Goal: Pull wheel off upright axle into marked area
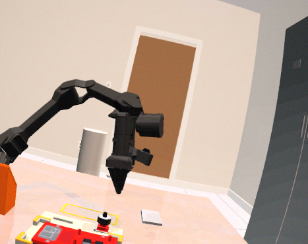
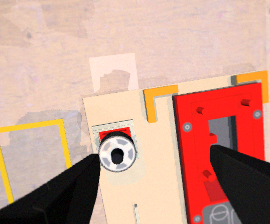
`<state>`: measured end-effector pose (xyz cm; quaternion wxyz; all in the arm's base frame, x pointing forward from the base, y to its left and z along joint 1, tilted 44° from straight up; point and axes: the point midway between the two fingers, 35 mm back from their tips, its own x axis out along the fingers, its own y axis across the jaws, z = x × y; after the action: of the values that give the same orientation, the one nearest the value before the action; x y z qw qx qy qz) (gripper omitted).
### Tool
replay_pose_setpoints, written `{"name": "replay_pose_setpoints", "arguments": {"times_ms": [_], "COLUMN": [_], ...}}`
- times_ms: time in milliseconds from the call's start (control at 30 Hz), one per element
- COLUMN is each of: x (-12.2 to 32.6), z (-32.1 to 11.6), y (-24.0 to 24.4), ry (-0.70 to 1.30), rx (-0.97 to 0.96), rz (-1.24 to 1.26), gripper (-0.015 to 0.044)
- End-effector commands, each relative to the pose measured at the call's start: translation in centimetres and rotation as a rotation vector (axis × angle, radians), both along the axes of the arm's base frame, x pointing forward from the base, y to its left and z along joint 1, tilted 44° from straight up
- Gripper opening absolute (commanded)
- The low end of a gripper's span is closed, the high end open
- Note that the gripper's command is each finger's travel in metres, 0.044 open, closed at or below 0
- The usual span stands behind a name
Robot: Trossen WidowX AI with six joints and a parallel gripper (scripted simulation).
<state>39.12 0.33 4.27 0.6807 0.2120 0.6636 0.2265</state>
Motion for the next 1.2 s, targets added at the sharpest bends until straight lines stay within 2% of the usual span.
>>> {"name": "replay_pose_setpoints", "arguments": {"times_ms": [0,500,900,1167], "x": [-2.6,-2.8,-3.8,-3.9], "z": [-1.0,-0.8,-6.0,-6.2], "y": [2.8,3.2,7.9,8.1], "ry": [0.079,0.079,0.079,0.079], "rx": [0.116,0.116,0.118,0.119], "rz": [0.109,0.108,0.109,0.109], "gripper": [0.0300,0.0300,0.0300,0.0300]}}
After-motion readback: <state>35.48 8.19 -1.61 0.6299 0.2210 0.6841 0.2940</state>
